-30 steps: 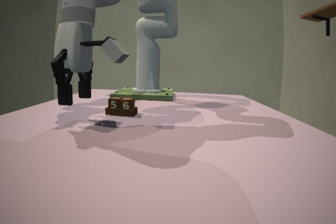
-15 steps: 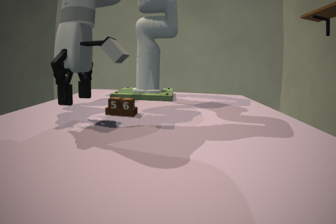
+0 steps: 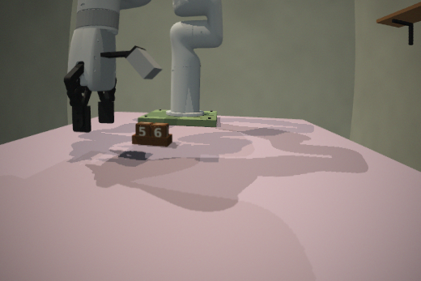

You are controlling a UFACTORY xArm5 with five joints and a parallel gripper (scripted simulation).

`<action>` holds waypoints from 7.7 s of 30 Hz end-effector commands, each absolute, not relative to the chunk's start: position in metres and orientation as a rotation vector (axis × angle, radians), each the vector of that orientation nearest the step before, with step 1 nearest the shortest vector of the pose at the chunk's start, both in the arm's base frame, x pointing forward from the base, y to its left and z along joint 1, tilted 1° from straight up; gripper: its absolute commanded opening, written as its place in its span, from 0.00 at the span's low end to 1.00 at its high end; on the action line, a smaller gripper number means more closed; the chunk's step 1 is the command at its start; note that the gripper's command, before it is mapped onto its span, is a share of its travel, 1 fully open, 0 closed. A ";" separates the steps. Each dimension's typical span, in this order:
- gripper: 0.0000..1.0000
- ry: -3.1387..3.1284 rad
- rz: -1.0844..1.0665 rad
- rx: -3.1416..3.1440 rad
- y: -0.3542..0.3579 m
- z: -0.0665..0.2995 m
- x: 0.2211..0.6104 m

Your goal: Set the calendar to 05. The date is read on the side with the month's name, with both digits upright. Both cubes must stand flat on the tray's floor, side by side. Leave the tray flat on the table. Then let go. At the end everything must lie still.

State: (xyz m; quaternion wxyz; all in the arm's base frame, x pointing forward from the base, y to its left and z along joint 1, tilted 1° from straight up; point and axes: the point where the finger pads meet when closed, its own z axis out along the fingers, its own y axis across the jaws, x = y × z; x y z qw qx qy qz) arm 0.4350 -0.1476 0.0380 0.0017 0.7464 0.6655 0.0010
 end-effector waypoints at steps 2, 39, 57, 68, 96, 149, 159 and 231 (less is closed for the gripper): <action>1.00 2.086 0.006 2.340 -0.148 0.039 0.436; 1.00 2.086 0.006 2.340 -0.148 0.040 0.436; 1.00 2.016 0.007 2.401 -0.149 0.049 0.434; 1.00 1.809 0.007 2.560 -0.151 0.049 0.407; 1.00 1.154 0.010 2.915 -0.158 0.049 0.348; 1.00 -0.179 0.014 3.130 -0.170 0.049 0.233; 1.00 -0.179 0.015 3.130 -0.170 0.043 0.232; 1.00 -0.179 0.015 3.130 -0.170 0.040 0.232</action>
